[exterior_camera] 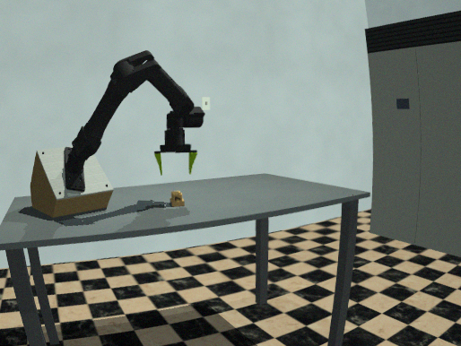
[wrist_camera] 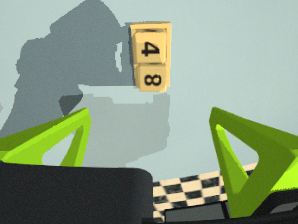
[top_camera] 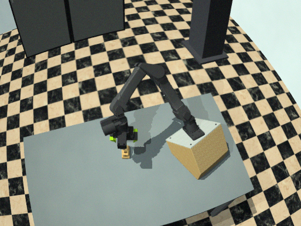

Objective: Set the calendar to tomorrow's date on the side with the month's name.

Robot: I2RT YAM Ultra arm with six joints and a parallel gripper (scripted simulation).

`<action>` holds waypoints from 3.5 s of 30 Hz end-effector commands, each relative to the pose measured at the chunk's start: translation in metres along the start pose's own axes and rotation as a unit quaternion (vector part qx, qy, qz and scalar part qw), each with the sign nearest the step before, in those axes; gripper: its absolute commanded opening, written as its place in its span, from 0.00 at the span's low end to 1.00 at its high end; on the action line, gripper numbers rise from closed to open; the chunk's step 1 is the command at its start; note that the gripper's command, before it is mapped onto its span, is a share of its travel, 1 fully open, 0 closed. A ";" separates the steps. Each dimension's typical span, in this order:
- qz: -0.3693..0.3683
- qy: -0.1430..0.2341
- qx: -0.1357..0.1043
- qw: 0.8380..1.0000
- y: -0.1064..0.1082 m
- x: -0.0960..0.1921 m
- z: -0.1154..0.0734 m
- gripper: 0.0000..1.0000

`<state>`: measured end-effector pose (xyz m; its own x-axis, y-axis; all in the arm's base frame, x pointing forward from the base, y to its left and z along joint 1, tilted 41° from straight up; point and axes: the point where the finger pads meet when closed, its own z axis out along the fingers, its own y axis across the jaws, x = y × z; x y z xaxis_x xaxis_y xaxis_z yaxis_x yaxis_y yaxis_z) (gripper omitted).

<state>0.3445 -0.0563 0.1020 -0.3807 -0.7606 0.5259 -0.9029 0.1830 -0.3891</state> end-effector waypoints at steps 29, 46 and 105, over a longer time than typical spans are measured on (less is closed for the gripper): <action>0.012 -0.016 0.024 1.000 -0.011 -0.002 -0.019 1.00; 0.010 -0.016 0.023 1.000 -0.010 -0.002 -0.019 1.00; 0.004 -0.014 0.015 1.000 -0.005 -0.005 -0.096 1.00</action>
<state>0.3276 -0.0059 0.1672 -0.3874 -0.7609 0.5205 -0.8982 0.1844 -0.3990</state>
